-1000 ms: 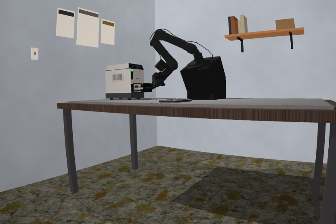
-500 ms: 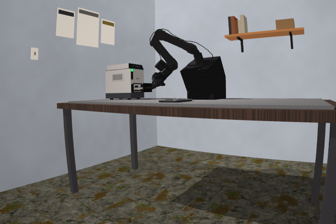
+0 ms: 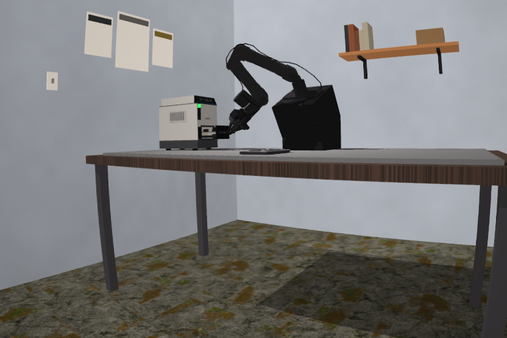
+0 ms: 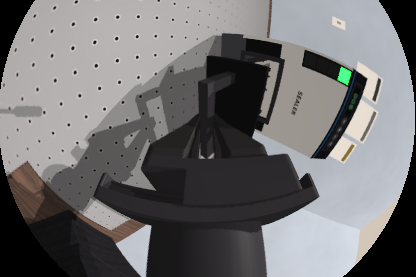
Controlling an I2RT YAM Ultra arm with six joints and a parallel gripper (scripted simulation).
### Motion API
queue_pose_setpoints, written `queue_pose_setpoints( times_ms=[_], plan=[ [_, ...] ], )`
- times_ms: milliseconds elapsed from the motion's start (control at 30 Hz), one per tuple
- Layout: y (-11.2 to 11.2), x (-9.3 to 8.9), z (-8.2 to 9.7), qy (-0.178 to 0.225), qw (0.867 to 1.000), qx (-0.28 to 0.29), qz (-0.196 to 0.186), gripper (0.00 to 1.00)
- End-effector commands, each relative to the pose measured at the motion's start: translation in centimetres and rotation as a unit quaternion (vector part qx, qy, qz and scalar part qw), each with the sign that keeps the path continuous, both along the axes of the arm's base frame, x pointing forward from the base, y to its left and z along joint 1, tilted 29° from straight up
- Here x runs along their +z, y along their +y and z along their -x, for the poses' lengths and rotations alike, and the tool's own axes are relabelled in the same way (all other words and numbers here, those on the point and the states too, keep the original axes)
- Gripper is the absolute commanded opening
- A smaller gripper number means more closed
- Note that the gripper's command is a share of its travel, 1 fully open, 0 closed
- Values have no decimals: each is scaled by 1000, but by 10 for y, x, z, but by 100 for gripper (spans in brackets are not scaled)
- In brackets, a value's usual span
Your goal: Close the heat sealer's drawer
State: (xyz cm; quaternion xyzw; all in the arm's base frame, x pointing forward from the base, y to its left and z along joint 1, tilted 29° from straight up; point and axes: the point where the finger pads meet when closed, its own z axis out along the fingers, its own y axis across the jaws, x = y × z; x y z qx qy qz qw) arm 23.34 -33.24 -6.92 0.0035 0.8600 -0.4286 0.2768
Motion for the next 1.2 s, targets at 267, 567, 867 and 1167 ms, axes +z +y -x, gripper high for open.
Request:
queue_pose_setpoints(
  times_ms=[267,567,867,1167],
  plan=[
    [-2,2,2,-1,1000,-3,2,0],
    [-14,11,-2,-8,1000,-3,13,0],
    [-29,14,-4,-8,1000,-3,14,0],
    [-41,16,-7,-8,1000,-3,14,0]
  ],
)
